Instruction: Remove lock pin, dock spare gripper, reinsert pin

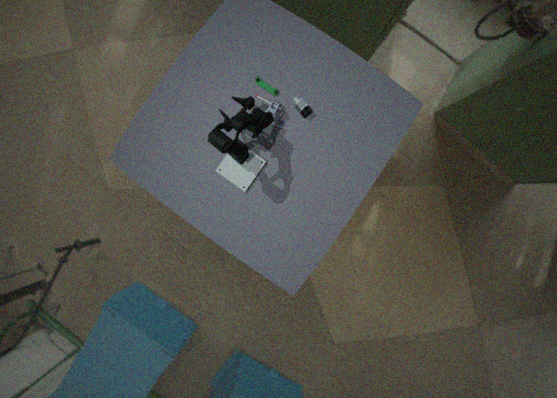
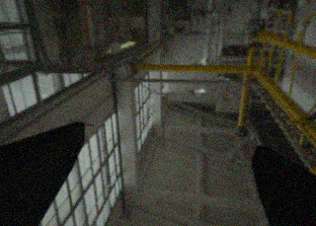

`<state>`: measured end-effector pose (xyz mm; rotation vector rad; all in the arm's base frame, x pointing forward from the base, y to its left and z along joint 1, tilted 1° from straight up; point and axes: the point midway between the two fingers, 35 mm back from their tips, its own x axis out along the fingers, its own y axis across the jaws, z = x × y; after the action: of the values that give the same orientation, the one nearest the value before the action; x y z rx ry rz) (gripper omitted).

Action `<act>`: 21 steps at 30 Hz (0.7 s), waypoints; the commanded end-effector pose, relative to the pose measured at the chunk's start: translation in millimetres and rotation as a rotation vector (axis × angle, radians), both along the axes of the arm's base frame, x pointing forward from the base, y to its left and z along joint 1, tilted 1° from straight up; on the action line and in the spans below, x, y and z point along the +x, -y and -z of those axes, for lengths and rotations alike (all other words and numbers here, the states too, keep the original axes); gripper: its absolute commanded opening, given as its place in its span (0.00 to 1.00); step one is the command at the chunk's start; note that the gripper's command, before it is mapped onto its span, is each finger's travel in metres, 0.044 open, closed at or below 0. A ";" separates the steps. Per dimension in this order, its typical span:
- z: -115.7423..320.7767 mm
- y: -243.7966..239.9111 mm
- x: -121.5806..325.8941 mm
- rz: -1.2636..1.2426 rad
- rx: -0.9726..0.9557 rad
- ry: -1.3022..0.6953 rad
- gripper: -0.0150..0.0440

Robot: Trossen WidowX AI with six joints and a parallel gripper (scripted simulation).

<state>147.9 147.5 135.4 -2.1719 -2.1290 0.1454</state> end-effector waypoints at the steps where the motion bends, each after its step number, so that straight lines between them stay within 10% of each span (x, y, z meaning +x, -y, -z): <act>1: 0.3 -0.3 0.5 -0.008 -0.009 0.020 0.89; 4: 4.3 -3.6 7.7 -0.131 -0.122 0.302 0.76; 16: 6.0 11.3 66.6 -1.071 -0.313 1.698 0.76; 21: -4.9 21.1 90.6 -1.415 -0.256 1.976 0.76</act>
<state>183.6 147.0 124.4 -1.8200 -3.5059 -1.0111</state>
